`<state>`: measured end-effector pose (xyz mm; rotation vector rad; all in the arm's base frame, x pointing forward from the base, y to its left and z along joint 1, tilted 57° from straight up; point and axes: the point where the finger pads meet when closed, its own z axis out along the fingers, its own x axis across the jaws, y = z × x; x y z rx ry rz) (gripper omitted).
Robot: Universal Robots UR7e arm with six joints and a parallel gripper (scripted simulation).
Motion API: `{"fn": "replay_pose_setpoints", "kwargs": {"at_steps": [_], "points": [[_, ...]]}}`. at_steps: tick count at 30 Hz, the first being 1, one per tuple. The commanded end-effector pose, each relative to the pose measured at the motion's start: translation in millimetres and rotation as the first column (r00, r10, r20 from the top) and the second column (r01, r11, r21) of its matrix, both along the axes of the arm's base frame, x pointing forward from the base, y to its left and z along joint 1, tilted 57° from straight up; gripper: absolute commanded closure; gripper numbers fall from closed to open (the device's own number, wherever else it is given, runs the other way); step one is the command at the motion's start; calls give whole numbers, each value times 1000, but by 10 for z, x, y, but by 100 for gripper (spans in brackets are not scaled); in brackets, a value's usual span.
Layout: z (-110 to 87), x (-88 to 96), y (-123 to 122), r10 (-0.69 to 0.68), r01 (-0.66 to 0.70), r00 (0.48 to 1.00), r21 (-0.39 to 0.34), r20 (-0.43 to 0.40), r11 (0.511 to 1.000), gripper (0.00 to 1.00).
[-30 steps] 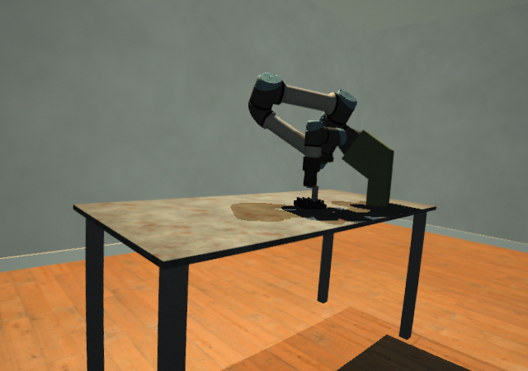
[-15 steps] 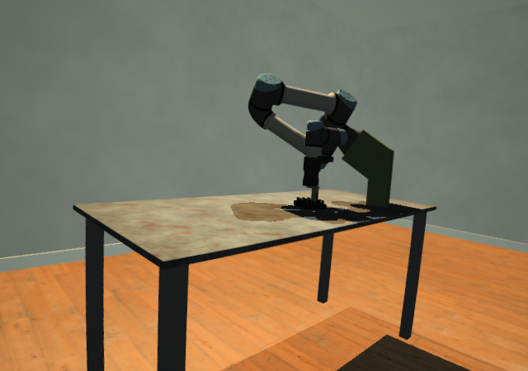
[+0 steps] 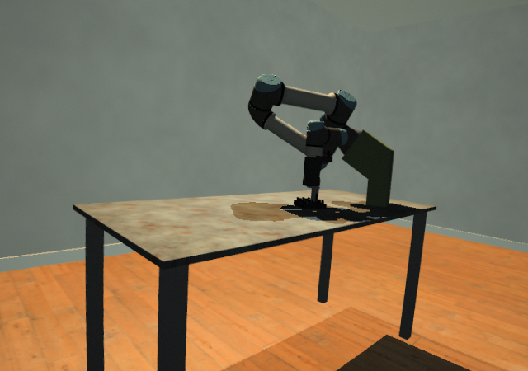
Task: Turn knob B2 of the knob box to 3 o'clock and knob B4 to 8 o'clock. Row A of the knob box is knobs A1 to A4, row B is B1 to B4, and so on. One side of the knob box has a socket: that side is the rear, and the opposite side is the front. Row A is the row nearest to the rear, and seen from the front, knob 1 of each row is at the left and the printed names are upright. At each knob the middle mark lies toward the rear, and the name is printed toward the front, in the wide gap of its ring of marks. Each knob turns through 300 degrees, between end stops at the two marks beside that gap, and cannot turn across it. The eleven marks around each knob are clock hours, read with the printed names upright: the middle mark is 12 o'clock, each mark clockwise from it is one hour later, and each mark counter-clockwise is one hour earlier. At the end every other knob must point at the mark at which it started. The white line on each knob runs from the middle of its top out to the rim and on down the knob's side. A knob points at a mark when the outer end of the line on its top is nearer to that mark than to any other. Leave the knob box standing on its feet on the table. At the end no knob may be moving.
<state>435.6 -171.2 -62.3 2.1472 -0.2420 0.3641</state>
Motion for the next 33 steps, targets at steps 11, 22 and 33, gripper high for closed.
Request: {"fn": "replay_pose_setpoints", "kwargs": {"at_steps": [11, 22, 33], "points": [[3, 2, 3, -52, 51, 996, 17, 75, 999, 70], [3, 2, 3, -54, 53, 996, 18, 78, 998, 70], [3, 2, 3, -54, 53, 996, 18, 78, 998, 54]]}}
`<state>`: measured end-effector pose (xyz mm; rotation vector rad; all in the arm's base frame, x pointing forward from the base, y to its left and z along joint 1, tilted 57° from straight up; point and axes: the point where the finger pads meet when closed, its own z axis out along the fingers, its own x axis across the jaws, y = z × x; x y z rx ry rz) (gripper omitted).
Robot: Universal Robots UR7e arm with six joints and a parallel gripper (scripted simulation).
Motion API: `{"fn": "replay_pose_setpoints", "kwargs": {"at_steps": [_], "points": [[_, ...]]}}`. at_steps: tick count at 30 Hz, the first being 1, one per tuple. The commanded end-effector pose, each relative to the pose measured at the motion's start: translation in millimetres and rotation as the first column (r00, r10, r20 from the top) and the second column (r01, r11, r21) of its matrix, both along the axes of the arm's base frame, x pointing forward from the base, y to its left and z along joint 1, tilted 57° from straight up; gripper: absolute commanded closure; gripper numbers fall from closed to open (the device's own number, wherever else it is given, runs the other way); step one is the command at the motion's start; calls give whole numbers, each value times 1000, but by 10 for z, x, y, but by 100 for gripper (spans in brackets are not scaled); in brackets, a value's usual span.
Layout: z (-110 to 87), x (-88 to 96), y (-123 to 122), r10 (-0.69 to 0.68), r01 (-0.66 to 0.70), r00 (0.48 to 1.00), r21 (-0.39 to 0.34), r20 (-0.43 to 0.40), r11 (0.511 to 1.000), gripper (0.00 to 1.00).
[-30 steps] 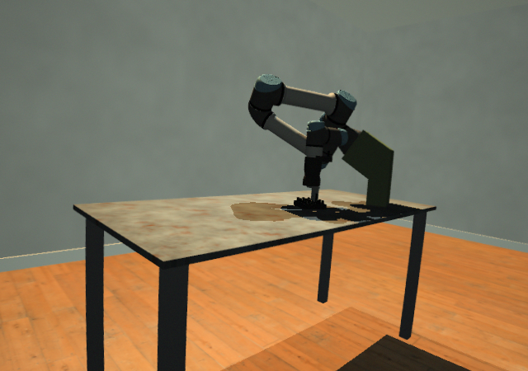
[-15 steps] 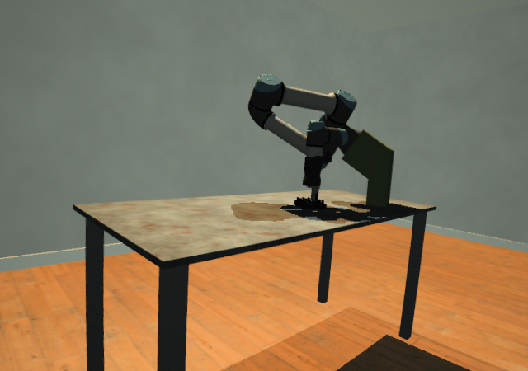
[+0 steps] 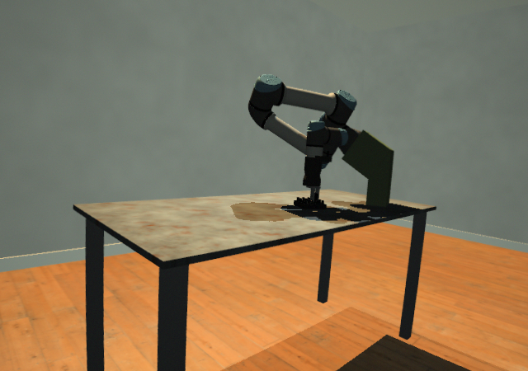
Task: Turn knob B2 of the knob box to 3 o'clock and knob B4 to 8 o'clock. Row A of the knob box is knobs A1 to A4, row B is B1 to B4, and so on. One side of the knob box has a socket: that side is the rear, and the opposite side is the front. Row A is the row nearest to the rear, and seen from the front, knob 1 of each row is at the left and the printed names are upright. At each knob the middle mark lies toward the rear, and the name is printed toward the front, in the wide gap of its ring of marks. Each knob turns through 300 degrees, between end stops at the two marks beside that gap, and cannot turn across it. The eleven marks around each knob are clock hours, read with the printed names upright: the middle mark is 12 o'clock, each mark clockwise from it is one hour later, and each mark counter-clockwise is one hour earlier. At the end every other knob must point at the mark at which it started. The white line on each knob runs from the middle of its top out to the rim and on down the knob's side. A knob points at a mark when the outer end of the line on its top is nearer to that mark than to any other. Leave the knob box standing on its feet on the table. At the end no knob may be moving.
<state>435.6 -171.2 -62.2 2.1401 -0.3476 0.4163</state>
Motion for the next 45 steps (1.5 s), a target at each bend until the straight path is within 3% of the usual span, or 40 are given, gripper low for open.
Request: {"fn": "replay_pose_setpoints", "kwargs": {"at_steps": [1, 19, 35, 45], "points": [[3, 2, 3, 1, -1, 1000, 0, 1, 1000, 54], [10, 0, 15, 1, -1, 1000, 0, 1, 1000, 54], [188, -55, 288, 1, -1, 1000, 0, 1, 1000, 54], [207, -61, 317, 1, -1, 1000, 0, 1, 1000, 54]]}}
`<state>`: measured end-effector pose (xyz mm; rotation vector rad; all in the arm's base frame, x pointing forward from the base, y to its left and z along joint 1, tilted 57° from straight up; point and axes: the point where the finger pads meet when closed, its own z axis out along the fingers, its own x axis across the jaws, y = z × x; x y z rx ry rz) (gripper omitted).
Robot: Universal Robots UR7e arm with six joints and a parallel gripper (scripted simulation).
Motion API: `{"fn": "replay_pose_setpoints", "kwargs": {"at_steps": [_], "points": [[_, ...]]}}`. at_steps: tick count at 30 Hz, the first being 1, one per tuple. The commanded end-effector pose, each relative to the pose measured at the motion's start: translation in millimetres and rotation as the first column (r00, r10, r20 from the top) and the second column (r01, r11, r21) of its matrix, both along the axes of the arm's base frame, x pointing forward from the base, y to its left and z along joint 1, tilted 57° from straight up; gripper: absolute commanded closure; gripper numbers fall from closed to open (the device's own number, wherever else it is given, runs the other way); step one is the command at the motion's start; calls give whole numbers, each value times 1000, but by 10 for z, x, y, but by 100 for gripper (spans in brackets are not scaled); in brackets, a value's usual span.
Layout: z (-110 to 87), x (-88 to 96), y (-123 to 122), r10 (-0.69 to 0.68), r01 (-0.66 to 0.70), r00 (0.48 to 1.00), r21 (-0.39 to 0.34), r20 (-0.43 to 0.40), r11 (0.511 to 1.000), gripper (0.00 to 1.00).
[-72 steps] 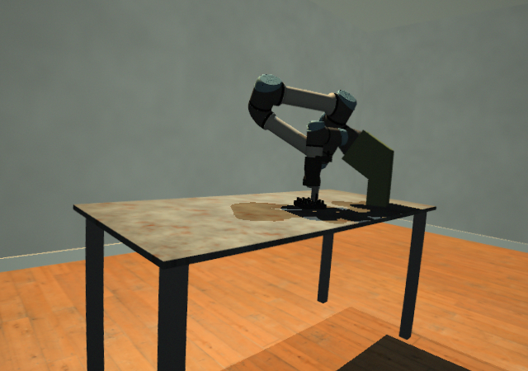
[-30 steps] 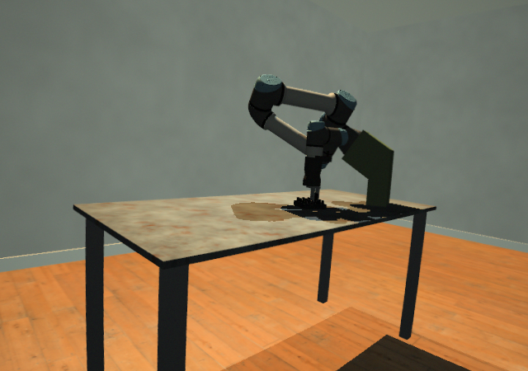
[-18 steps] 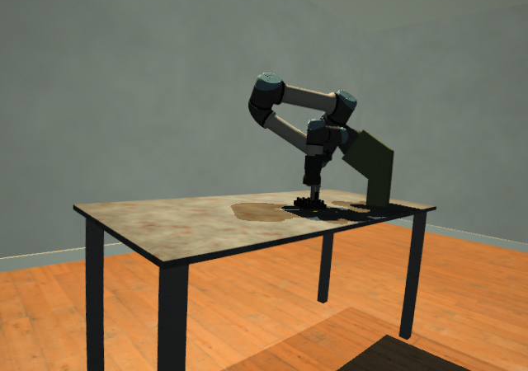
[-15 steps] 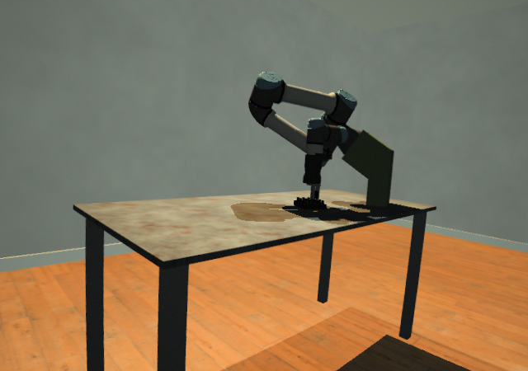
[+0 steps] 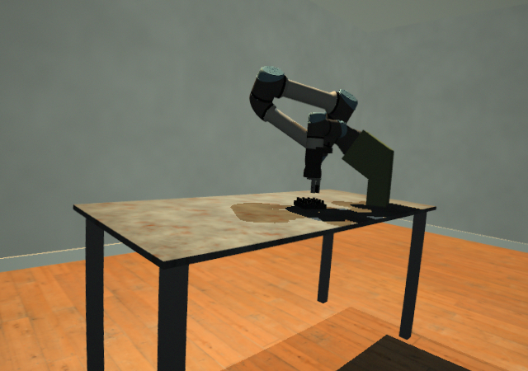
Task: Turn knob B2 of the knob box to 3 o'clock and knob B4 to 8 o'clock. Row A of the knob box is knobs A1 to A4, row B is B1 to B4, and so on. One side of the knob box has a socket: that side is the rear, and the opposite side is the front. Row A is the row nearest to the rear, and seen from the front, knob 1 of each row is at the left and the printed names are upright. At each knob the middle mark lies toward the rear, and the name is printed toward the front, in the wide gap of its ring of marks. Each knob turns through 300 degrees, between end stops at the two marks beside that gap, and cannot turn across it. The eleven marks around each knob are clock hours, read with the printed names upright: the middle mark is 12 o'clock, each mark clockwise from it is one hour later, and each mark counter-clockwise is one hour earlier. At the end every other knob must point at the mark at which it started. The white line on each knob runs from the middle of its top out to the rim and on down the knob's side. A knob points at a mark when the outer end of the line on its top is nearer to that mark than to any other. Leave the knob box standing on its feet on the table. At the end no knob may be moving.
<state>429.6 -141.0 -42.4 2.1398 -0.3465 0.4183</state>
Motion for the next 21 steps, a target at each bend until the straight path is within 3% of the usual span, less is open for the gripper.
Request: {"fn": "replay_pose_setpoints", "kwargs": {"at_steps": [1, 9, 12, 14, 18, 21], "points": [[9, -1, 15, -1, 1, 1000, 0, 0, 1000, 54], [26, 17, 16, -1, 1, 1000, 0, 0, 1000, 54], [170, 162, 26, -1, 1, 1000, 0, 0, 1000, 54], [170, 162, 26, -1, 1, 1000, 0, 0, 1000, 54], [411, 357, 48, 0, 0, 1000, 0, 0, 1000, 54], [432, 373, 50, 0, 0, 1000, 0, 0, 1000, 54]]}}
